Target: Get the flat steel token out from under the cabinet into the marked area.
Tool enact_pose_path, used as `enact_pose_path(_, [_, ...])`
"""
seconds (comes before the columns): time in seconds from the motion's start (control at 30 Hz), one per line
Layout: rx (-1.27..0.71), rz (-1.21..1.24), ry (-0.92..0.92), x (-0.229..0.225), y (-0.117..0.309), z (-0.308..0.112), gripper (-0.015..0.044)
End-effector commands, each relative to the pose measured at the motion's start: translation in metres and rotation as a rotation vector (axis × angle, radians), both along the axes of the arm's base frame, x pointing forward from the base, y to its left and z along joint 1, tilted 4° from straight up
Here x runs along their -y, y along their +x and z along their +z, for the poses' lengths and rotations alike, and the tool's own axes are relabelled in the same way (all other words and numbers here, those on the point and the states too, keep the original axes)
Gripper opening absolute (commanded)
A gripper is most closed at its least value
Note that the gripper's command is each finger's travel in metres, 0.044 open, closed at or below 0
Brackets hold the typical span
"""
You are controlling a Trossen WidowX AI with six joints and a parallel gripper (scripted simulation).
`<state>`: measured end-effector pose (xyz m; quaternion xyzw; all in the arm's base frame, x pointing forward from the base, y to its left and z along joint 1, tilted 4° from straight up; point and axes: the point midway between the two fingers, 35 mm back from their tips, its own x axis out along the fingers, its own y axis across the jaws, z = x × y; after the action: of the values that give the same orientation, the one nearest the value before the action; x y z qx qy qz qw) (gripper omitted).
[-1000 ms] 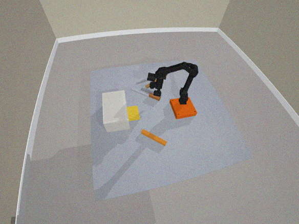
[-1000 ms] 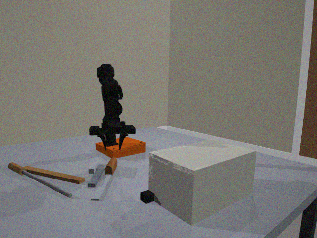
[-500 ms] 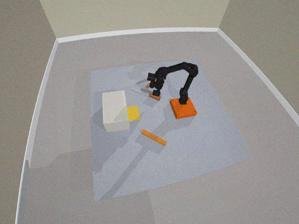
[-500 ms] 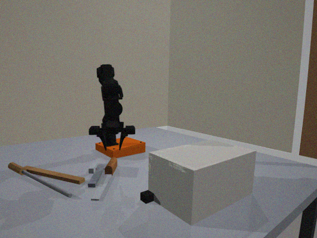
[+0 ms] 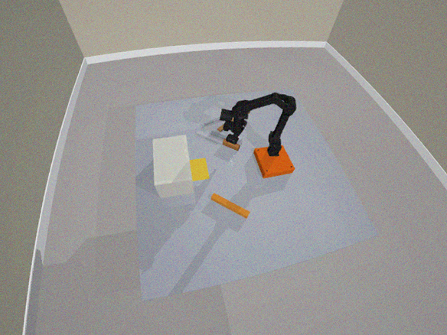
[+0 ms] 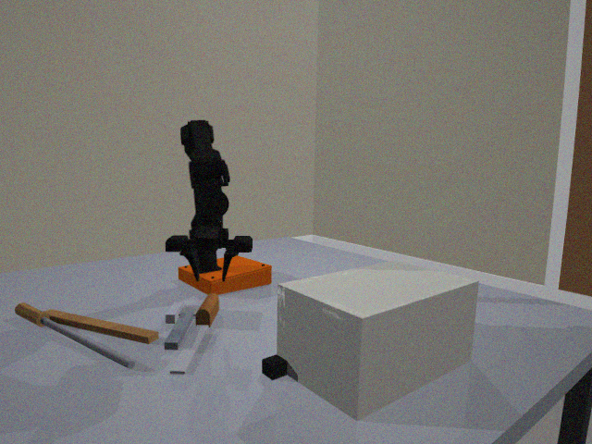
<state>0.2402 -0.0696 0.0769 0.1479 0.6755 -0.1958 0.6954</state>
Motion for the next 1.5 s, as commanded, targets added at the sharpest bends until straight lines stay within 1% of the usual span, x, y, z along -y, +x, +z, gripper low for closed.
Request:
enact_pose_path(0.0, [-0.007, -0.032, 0.0, 0.003, -0.002, -0.015, 0.027])
enact_pose_path(0.1, [-0.006, -0.044, 0.0, 0.004, -0.002, -0.023, 0.027])
enact_pose_path(0.5, [-0.006, -0.044, 0.0, 0.004, -0.002, -0.025, 0.027])
enact_pose_path(1.47, [-0.006, -0.044, 0.0, 0.007, -0.001, -0.072, 0.027])
